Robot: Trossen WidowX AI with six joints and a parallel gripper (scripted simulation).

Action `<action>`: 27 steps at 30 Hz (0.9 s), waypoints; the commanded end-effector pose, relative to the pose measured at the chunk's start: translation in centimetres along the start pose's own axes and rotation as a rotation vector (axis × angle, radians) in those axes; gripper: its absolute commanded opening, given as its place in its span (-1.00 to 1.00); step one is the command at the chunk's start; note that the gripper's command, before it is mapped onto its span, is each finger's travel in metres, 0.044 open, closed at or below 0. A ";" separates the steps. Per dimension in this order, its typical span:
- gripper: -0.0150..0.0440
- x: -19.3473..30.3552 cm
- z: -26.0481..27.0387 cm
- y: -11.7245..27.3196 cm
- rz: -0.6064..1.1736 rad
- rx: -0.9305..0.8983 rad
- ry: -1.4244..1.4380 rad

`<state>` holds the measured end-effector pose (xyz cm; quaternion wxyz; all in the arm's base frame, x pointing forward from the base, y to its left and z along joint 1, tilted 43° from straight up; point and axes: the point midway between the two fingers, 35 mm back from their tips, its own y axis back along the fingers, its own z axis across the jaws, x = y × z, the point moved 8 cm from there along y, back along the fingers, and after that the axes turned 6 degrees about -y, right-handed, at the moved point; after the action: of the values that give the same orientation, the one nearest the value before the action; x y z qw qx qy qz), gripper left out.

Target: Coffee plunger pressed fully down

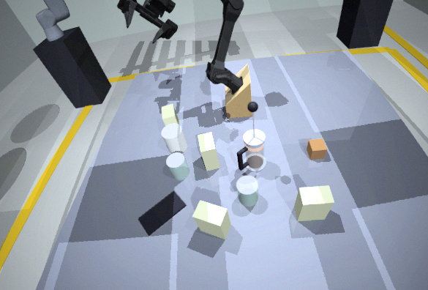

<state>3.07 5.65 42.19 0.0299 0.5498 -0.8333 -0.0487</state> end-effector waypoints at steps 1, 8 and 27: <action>0.95 0.2 0.0 -0.1 -0.002 -0.003 -0.009; 1.00 3.8 0.1 -3.2 -0.078 -0.124 -0.252; 1.00 0.3 7.0 -19.0 0.070 -0.618 -0.752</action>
<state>17.12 -3.21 35.24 -0.1124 0.4632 -0.7472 -0.4631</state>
